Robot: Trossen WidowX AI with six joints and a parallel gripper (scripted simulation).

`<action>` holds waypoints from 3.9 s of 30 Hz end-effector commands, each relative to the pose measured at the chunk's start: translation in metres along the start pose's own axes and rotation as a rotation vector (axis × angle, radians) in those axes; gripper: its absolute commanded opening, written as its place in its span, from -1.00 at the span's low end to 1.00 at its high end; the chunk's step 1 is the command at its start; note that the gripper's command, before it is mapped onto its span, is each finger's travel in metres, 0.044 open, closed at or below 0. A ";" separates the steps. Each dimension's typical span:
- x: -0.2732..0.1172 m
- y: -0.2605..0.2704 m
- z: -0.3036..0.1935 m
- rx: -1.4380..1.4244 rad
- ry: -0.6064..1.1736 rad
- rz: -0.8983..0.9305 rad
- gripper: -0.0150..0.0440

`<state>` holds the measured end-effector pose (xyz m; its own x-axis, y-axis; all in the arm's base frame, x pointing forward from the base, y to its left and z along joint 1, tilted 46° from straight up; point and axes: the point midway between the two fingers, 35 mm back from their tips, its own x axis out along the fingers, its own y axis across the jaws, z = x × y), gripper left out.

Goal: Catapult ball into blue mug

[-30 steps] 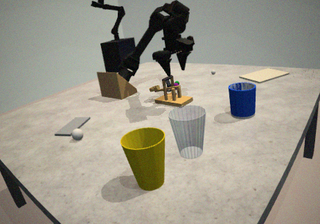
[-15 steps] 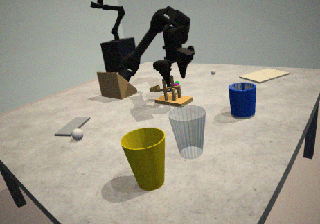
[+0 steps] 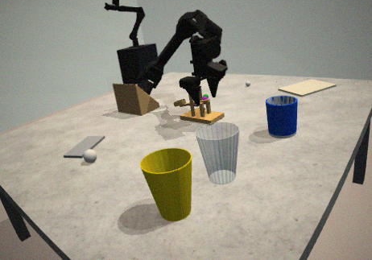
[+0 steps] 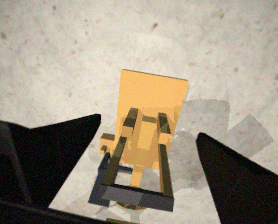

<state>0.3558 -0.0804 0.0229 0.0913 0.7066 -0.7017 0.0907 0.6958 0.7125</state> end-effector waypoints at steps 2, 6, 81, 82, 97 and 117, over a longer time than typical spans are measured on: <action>0.010 0.001 0.000 0.004 0.000 0.006 1.00; 0.016 0.001 -0.001 0.004 0.000 0.007 1.00; 0.037 0.001 0.000 0.005 0.000 0.008 -0.49; 0.034 0.002 0.000 -0.003 0.007 0.003 -0.49; 0.034 0.002 0.000 -0.003 0.007 0.003 0.40; -0.051 0.000 0.003 0.003 -0.005 0.001 1.00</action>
<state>0.3534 -0.1227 0.0620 0.1094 0.7011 -0.7046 0.0920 0.6987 0.7095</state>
